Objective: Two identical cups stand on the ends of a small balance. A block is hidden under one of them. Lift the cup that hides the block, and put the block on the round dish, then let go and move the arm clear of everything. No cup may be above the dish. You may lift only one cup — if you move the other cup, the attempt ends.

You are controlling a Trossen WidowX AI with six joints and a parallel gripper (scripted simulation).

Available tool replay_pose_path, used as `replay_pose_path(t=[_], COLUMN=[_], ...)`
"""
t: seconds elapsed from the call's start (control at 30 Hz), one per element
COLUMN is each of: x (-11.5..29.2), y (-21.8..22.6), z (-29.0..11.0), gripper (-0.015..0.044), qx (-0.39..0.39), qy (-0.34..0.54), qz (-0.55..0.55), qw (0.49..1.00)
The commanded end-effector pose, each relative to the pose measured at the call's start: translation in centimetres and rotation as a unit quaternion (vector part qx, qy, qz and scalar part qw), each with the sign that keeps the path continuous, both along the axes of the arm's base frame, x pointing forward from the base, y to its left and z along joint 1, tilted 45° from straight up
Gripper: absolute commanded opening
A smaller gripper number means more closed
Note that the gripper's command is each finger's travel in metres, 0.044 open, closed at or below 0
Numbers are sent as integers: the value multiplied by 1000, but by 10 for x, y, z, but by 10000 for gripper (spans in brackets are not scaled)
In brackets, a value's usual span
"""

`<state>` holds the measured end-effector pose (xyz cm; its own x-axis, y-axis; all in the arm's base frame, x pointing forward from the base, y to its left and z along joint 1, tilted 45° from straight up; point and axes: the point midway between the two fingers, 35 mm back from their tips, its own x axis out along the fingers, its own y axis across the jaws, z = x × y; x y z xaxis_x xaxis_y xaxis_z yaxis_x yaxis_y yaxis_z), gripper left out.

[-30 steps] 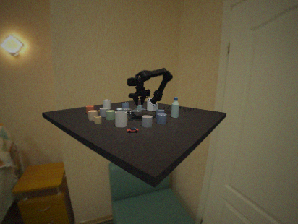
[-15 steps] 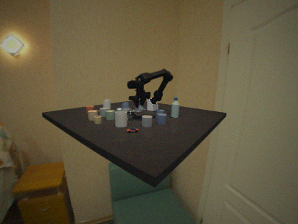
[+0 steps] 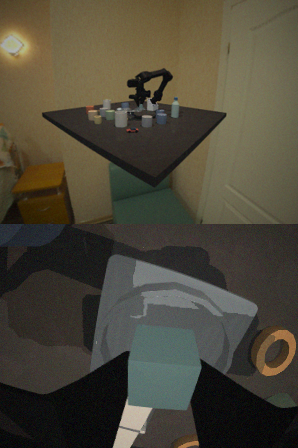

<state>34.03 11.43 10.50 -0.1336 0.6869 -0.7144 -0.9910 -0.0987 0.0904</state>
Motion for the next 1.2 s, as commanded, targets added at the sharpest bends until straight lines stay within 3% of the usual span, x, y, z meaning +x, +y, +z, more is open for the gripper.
replay_pose_path(t=[0.0, 0.4, 0.57, 1.17], x=[7, 11, 12, 15], y=[-15, -56, -61, -179], z=[13, 56, 55, -86], gripper=[0, 0, 0, 0], qx=[-1, -1, -2, -35], qy=[-8, -10, -9, -4], qz=[-6, -13, -14, -26], qw=[1000, 1000, 1000, 999])
